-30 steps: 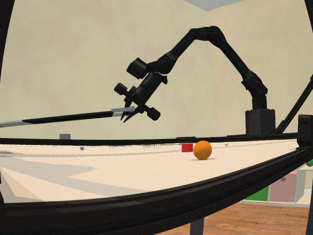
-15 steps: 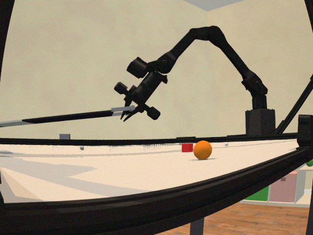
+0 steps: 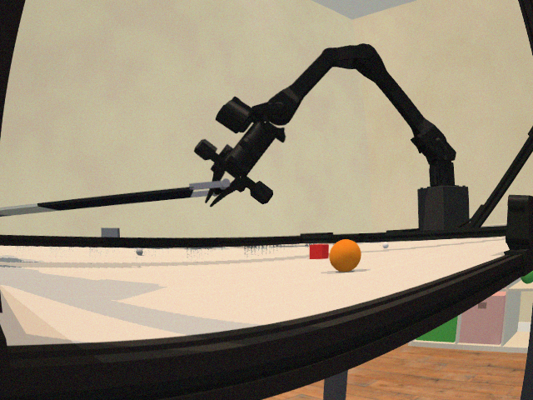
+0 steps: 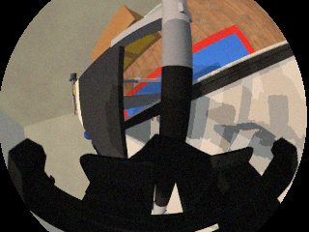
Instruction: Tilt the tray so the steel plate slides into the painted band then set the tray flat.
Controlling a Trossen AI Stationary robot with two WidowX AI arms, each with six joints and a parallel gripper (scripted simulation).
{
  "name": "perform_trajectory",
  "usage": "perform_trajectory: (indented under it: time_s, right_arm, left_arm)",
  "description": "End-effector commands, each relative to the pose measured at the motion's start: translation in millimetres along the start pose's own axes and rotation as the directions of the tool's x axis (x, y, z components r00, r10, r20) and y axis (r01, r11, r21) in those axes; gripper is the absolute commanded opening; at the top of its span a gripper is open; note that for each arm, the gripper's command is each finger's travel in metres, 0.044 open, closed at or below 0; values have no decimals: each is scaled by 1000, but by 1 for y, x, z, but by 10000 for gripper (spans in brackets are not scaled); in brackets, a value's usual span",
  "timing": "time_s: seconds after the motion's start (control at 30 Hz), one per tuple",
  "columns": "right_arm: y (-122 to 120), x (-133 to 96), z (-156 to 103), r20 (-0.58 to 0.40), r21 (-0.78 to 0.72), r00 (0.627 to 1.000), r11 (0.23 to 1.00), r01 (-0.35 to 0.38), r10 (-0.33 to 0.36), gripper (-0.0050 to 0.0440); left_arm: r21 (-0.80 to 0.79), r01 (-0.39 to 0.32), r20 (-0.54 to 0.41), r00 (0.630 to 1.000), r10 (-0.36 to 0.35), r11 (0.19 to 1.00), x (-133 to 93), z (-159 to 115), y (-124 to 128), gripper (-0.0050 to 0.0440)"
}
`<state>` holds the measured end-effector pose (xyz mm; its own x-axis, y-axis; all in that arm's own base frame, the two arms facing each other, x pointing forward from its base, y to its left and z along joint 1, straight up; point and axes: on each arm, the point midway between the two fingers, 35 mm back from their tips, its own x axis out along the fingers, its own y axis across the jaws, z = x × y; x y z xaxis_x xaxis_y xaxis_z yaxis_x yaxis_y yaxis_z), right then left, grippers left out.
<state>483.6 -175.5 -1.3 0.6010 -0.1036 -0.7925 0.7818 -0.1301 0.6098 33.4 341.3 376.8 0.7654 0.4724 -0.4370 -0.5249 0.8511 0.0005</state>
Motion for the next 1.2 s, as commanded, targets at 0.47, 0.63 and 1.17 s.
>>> perform_trajectory:
  time_s: [0.47,0.63,1.17]
  right_arm:
    - [3,-10,1,-2,2,1000,1000,7,-7,0]
    - [-1,-6,1,-2,2,1000,1000,12,-12,0]
    - [-43,43,1,-2,2,999,999,45,-45,0]
  left_arm:
    - [1,2,1,1000,-2,1000,0,0,0,440]
    - [1,2,1,1000,-2,1000,0,0,0,440]
    - [1,2,1,1000,-2,1000,0,0,0,440]
